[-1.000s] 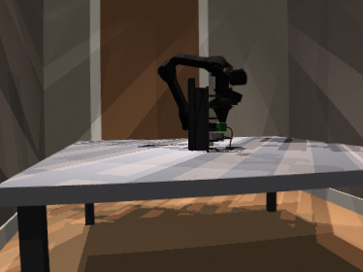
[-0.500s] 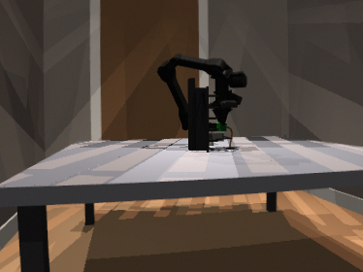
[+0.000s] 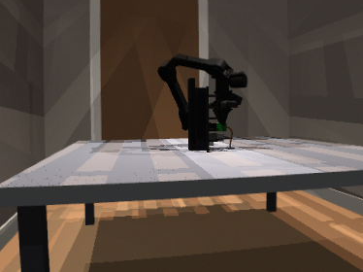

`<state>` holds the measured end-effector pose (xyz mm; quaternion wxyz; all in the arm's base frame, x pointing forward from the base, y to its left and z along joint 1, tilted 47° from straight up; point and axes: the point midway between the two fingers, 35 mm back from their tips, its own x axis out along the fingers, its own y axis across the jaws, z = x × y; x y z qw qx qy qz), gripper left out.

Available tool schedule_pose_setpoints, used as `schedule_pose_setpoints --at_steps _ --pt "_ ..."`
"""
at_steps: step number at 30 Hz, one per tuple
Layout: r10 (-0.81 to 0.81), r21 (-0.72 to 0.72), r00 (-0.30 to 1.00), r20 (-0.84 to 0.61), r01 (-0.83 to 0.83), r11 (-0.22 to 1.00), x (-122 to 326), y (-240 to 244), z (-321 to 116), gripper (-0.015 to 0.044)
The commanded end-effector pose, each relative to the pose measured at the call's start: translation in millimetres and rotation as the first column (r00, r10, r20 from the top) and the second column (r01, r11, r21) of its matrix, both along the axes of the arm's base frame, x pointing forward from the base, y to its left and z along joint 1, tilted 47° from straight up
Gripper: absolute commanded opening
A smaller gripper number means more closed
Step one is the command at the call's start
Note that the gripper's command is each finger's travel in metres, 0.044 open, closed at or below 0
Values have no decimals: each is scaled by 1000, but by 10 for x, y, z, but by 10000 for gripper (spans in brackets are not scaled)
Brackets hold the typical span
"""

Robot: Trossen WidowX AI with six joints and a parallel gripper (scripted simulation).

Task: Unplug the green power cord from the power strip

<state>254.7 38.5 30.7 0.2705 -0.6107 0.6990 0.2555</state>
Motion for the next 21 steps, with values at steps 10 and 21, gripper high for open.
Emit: schedule_pose_setpoints --at_steps 10,21 --pt "2 12 1000 5 -2 1000 35 182 -156 0" --pt "4 9 1000 5 -4 1000 32 166 -169 184"
